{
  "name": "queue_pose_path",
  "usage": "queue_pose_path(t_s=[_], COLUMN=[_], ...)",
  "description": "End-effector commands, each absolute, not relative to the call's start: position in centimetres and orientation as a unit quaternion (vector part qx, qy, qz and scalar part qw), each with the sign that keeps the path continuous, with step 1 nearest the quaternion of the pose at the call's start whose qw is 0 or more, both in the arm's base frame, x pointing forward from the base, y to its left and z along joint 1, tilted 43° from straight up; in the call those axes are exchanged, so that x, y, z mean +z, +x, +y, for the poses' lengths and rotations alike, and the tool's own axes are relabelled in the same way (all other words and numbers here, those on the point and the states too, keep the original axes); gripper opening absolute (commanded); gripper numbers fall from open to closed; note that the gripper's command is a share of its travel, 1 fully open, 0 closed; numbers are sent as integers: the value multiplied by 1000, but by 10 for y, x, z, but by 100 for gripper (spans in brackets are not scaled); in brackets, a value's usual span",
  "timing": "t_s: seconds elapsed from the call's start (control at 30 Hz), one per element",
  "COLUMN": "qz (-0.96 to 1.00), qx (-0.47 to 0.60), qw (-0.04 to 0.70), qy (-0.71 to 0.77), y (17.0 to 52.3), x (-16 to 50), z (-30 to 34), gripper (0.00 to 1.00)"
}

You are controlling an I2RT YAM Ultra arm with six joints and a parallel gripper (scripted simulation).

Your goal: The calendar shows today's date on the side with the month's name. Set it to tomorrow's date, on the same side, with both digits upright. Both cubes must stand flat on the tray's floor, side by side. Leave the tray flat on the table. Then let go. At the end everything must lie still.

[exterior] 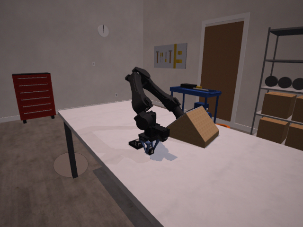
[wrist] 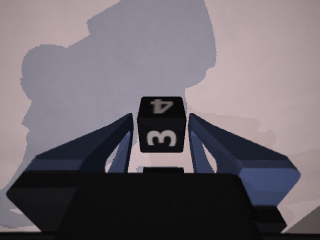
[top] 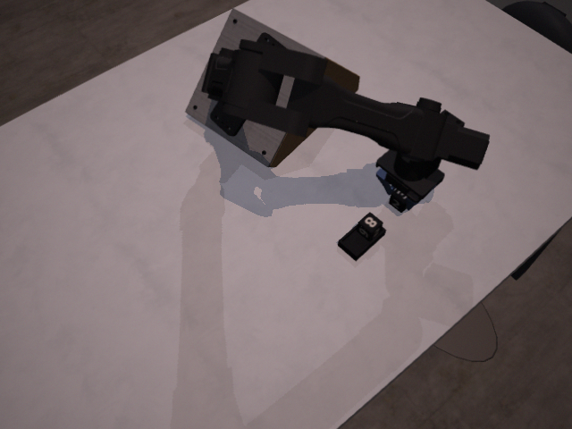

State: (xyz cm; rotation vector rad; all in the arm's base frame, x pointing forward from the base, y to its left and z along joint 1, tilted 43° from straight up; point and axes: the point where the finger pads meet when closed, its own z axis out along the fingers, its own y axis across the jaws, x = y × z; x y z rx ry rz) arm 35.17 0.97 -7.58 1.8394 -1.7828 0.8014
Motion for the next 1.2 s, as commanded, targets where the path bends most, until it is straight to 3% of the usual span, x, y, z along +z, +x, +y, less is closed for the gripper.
queue_pose_path(t_s=[0.0, 1.13, 1.17], qz=[-644, -644, -644], qx=[293, 293, 293], qw=[221, 221, 221], qy=[671, 671, 671], y=[354, 354, 354], x=[-74, -74, -74], z=[14, 14, 14], gripper=[47, 47, 27])
